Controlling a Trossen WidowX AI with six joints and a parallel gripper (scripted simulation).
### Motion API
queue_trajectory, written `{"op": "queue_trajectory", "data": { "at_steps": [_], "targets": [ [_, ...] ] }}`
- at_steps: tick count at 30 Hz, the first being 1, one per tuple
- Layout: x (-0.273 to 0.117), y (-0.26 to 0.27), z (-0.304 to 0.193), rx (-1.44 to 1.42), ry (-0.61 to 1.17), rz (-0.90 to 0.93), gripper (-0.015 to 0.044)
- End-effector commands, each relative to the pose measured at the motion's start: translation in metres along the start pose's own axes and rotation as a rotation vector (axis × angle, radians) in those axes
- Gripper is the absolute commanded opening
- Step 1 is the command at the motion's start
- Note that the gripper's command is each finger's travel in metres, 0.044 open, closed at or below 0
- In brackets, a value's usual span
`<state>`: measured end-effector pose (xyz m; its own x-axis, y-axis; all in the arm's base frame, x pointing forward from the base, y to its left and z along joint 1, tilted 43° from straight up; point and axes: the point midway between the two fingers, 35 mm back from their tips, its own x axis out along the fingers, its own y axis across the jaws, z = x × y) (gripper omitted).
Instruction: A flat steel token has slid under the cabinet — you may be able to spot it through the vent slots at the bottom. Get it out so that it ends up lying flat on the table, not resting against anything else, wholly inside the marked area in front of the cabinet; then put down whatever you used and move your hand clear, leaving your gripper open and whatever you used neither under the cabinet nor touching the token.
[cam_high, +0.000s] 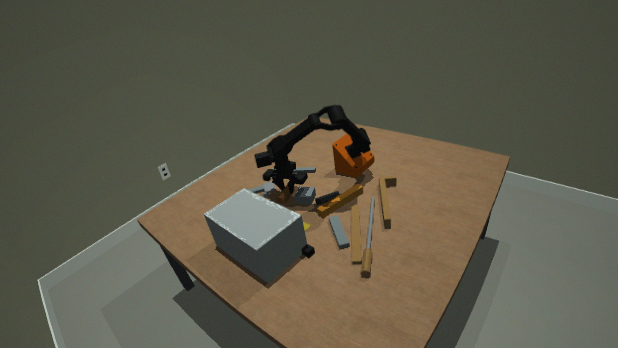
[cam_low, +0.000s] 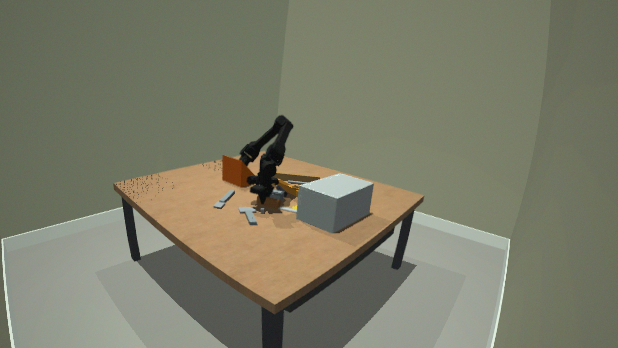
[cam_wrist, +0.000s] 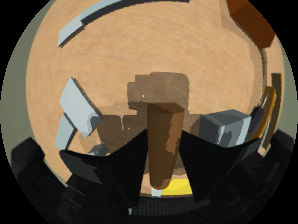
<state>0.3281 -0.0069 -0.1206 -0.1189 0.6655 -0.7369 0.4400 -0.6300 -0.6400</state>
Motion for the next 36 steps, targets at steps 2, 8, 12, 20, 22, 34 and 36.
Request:
{"op": "queue_trajectory", "data": {
  "at_steps": [2,8,12,20,22,34,36],
  "targets": [
    [0.000,0.000,-0.009,-0.003,0.004,0.001,0.0000],
    [0.000,0.000,-0.017,-0.003,0.004,0.000,0.0000],
    [0.000,0.000,-0.022,-0.003,0.005,0.000,0.0000],
    [0.000,0.000,-0.032,-0.003,0.005,0.000,0.0000],
    [0.000,0.000,-0.035,-0.003,0.005,0.000,0.0000],
    [-0.001,0.000,-0.049,-0.004,0.006,0.000,0.0000],
    [-0.001,0.000,-0.052,-0.004,0.006,0.000,0.0000]
  ]
}}
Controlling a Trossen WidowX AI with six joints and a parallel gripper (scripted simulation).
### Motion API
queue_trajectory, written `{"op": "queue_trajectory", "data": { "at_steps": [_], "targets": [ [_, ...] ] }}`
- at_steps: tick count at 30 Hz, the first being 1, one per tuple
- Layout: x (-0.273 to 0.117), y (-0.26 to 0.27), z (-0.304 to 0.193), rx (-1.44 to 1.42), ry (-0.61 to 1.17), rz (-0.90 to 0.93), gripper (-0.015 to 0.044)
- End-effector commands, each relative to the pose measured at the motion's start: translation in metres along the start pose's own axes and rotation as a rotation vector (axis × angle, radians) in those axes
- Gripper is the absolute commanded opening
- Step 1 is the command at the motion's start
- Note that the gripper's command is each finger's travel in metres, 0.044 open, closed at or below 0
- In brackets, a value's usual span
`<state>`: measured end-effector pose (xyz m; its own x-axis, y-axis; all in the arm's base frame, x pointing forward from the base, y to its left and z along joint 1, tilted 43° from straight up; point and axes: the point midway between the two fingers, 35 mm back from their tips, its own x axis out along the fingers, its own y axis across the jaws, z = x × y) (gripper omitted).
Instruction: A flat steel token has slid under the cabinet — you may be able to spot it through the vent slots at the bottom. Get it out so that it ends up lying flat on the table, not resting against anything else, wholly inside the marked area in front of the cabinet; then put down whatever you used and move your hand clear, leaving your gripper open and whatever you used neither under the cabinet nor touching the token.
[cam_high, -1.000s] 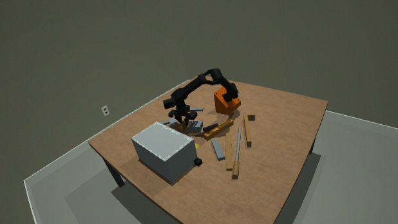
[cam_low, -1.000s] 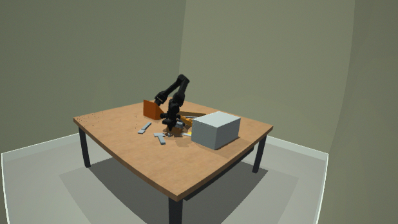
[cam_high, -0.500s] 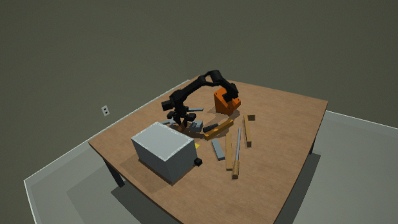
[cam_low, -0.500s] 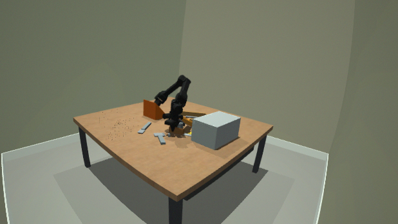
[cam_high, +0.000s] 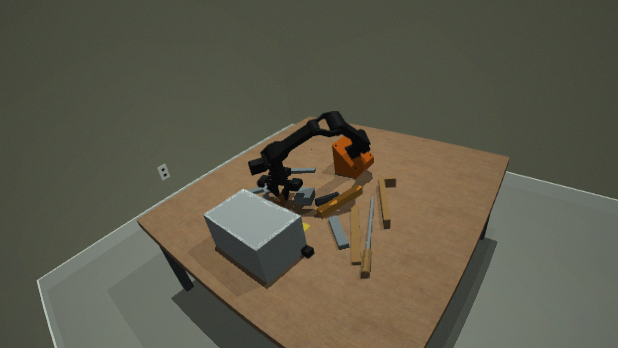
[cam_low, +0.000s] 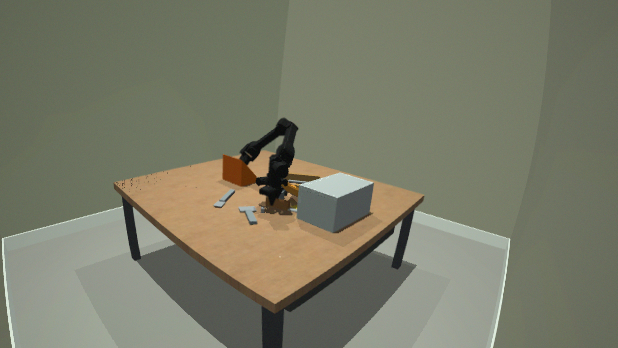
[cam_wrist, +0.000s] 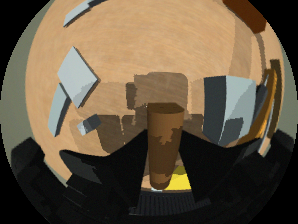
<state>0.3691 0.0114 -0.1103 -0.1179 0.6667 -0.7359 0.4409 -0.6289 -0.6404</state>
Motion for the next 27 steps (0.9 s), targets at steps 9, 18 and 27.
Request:
{"op": "queue_trajectory", "data": {
  "at_steps": [9,18,27],
  "targets": [
    [0.000,0.000,-0.016,-0.003,0.004,0.001,0.0000],
    [0.000,-0.001,-0.026,-0.003,0.005,0.001,0.0000],
    [0.000,-0.001,-0.035,-0.004,0.005,0.000,0.0000]
  ]
}}
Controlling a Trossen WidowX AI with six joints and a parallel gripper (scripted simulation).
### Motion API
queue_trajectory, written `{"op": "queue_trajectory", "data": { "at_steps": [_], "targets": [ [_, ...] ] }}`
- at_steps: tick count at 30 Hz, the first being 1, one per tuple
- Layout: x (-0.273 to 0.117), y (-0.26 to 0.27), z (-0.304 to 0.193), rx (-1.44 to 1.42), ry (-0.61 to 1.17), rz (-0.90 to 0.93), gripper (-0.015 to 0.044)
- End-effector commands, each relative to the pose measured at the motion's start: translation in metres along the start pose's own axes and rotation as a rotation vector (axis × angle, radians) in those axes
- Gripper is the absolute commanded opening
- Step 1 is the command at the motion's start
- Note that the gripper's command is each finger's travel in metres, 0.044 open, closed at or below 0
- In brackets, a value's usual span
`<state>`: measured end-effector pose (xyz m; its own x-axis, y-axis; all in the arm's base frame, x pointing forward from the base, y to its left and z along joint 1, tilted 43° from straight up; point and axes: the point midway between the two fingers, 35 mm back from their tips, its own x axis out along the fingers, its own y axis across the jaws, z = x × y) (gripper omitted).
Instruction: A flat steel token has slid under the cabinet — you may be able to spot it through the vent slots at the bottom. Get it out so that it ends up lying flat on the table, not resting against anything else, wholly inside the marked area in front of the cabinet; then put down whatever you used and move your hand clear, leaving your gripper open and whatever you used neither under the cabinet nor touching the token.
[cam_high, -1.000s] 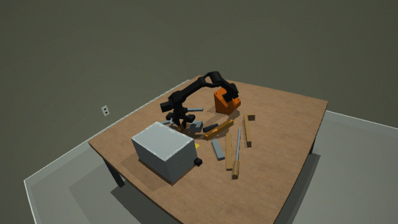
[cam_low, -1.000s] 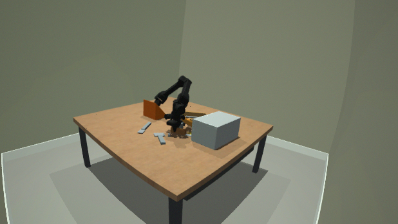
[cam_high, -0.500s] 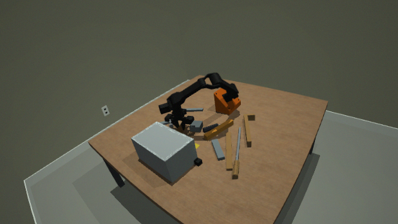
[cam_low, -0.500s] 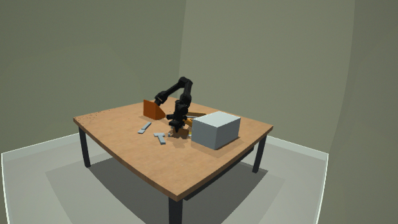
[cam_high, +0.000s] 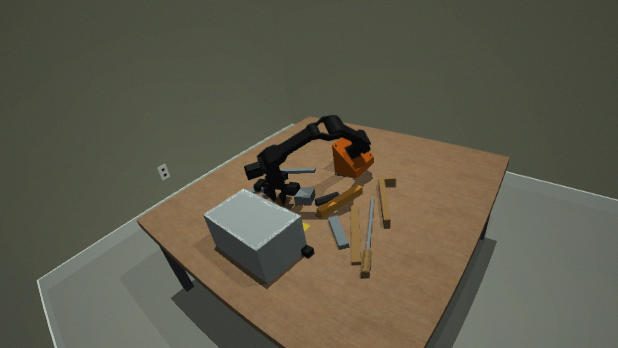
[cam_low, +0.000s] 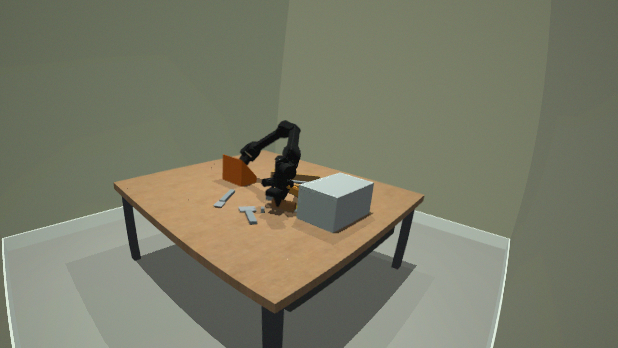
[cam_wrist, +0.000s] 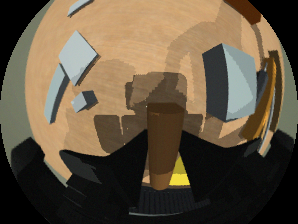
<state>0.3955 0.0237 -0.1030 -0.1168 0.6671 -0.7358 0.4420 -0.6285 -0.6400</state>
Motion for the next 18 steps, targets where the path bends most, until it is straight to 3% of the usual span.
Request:
{"op": "queue_trajectory", "data": {
  "at_steps": [1,18],
  "targets": [
    [0.000,-0.001,-0.006,-0.003,0.004,0.000,0.0000],
    [0.001,-0.013,-0.012,-0.002,0.004,-0.001,0.0000]
  ]
}}
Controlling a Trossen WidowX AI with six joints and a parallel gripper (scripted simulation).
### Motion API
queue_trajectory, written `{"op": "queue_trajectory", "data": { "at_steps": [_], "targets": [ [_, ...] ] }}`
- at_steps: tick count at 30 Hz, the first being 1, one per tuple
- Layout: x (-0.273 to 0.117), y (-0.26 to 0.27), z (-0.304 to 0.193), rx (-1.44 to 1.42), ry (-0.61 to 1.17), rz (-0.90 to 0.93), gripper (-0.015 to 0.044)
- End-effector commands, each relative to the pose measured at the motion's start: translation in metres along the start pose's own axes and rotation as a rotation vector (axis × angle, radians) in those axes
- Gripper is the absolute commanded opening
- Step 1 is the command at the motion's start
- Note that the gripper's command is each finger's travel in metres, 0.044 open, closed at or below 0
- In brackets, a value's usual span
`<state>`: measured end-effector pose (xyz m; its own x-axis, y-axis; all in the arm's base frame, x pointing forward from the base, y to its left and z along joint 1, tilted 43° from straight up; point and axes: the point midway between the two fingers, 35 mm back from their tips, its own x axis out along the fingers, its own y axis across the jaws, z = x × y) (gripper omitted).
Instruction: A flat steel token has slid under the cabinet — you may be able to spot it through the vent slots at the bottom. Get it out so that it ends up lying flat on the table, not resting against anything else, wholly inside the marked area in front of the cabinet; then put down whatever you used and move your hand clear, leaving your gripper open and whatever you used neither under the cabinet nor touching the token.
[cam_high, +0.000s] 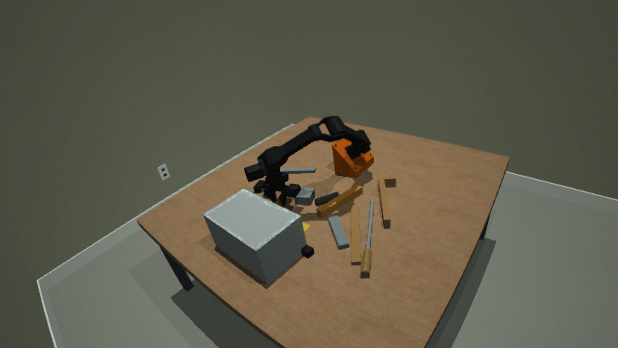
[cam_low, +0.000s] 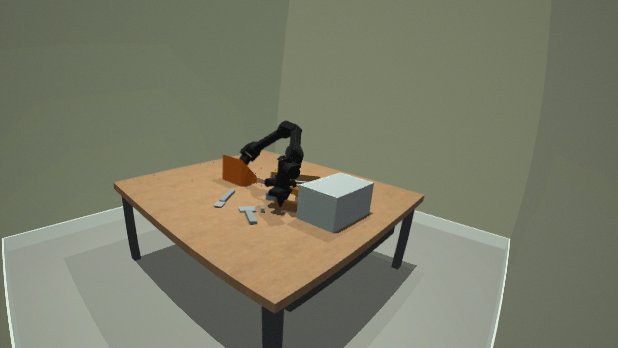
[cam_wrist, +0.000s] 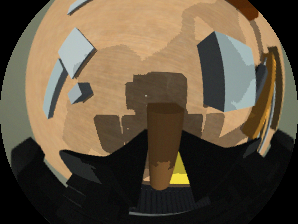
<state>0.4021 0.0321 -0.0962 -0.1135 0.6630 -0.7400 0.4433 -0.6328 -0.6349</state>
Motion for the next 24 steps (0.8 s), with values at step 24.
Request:
{"op": "queue_trajectory", "data": {
  "at_steps": [24],
  "targets": [
    [0.001,-0.012,0.013,-0.001,0.003,-0.008,0.0000]
  ]
}}
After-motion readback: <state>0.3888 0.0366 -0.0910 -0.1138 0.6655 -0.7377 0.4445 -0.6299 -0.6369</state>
